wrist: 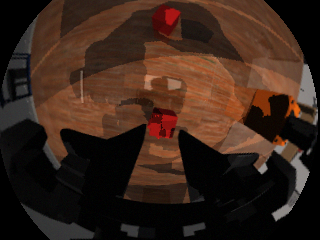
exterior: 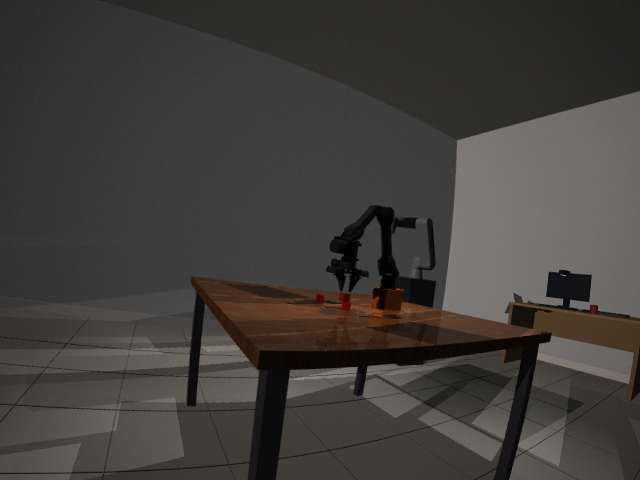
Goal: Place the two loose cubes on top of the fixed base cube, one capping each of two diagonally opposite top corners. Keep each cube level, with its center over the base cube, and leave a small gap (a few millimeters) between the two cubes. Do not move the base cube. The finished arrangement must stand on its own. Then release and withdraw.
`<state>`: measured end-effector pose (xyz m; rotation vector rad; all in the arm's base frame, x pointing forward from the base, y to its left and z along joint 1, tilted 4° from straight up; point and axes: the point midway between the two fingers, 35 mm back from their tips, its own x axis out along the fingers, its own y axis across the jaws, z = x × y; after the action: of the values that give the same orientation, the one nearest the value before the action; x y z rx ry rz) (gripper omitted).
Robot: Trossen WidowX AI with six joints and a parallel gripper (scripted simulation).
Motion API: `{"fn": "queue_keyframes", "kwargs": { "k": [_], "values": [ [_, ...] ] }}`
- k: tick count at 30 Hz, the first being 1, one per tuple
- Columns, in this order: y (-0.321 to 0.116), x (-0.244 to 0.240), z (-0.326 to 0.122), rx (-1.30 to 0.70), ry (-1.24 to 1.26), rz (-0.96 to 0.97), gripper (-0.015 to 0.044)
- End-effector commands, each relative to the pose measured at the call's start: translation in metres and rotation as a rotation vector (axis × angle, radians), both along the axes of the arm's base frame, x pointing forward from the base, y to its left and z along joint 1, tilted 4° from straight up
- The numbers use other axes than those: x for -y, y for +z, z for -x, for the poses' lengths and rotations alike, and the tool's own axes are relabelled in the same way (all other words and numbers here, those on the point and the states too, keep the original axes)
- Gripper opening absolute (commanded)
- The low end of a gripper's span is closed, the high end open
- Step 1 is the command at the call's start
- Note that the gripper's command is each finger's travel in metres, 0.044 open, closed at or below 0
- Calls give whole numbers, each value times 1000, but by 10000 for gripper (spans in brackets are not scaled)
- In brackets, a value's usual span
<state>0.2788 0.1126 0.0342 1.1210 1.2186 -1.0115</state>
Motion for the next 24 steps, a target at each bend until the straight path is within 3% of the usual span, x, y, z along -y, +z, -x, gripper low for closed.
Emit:
{"fn": "queue_keyframes", "kwargs": {
  "k": [1,3,6,24],
  "values": [
    [8,0,1,0,-2,0,205],
    [9,0,1,0,-2,0,205],
    [8,6,-4,2,57,6,265],
    [37,95,-40,5,740,80,265]
  ]
}}
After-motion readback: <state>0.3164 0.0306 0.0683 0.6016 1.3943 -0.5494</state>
